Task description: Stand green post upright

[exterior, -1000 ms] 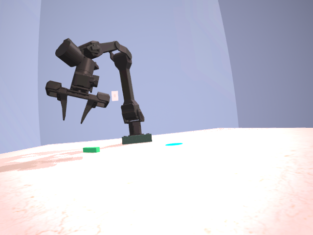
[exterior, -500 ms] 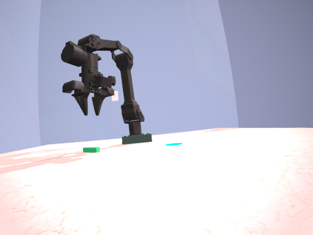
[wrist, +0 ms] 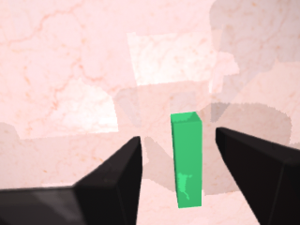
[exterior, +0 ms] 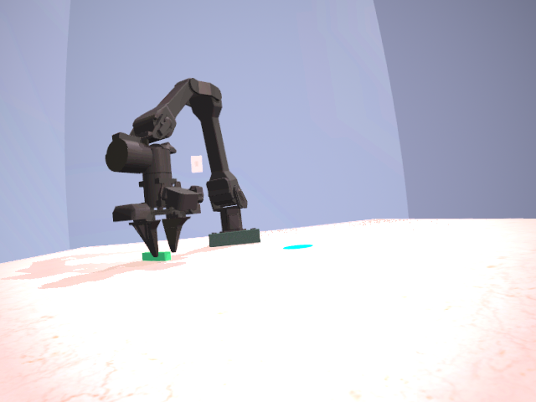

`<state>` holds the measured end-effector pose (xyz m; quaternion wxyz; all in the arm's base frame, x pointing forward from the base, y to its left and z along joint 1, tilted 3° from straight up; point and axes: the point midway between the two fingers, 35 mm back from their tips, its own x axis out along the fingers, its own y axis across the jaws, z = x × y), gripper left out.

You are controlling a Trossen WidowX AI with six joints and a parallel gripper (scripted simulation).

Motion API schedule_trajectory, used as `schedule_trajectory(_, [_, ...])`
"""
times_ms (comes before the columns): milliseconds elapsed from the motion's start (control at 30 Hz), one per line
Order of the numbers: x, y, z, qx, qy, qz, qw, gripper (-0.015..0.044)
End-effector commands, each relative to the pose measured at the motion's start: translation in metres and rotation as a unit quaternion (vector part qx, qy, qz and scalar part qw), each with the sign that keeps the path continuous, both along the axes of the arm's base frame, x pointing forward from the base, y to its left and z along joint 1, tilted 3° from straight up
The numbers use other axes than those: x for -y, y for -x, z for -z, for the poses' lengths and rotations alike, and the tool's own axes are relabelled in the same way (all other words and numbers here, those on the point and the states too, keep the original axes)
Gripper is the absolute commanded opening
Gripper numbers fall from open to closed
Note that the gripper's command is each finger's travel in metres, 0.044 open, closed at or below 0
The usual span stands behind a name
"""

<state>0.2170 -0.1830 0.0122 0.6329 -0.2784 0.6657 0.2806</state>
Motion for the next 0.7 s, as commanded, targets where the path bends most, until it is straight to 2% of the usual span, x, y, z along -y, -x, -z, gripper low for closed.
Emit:
schedule_trajectory(0, [0.002,-0.002,0.005,0.008,0.005,-0.002,1.0,0.018])
schedule_trajectory(200, [0.002,-0.002,0.005,0.008,0.005,-0.002,1.0,0.0023])
schedule_trajectory(667, [0.004,-0.007,-0.024,0.009,0.005,-0.002,1.0,0.0023])
